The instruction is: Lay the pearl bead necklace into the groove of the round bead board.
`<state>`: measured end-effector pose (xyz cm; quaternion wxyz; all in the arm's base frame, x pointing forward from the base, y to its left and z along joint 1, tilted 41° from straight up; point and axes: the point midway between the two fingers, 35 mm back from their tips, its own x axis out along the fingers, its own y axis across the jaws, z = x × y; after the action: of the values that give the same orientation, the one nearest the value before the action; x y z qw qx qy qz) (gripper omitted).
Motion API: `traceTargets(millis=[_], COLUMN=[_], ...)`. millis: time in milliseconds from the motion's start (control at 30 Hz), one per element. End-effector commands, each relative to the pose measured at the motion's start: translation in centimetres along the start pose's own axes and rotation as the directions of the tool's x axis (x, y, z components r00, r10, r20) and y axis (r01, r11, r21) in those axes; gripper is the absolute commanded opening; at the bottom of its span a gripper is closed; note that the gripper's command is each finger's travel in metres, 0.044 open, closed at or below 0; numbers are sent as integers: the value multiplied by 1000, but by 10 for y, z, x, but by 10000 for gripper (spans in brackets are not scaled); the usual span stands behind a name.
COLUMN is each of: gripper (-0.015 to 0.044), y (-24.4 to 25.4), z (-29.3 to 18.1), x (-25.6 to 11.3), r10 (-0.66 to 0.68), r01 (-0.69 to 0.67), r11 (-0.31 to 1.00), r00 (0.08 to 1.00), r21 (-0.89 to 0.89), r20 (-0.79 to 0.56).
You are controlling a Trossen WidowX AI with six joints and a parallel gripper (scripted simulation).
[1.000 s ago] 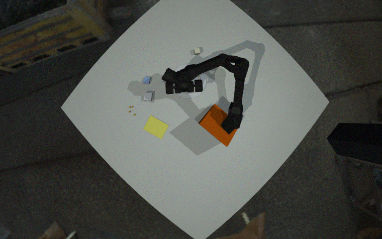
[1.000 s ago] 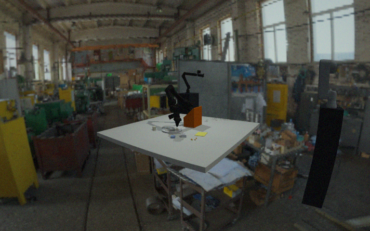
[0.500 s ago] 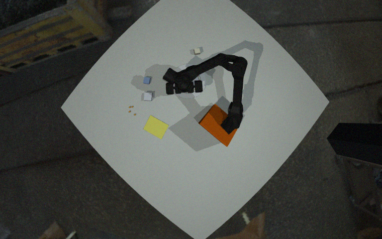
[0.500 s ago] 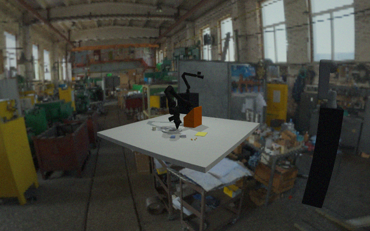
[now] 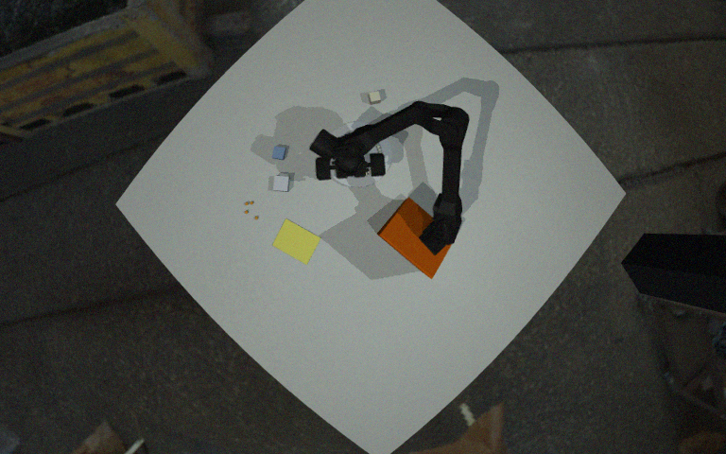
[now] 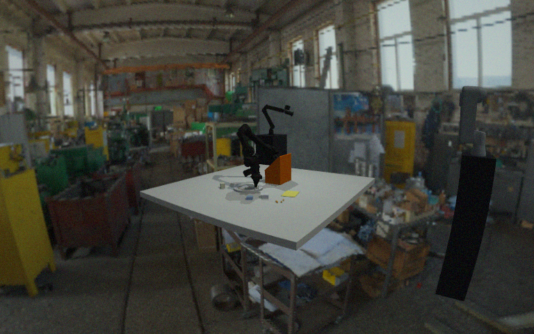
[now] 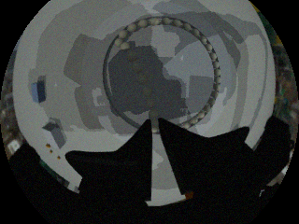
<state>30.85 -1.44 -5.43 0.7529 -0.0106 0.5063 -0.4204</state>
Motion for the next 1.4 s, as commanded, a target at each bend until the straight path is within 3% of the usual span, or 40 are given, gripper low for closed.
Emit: traceTargets(millis=[0,1367], gripper=[0,0], y=[0,0], z=[0,-1], x=[0,-6], r10=[1,-3], r01=[-1,3], r11=[1000,1000], r00=[1000,1000], r21=[1,-8], r20=[0,2])
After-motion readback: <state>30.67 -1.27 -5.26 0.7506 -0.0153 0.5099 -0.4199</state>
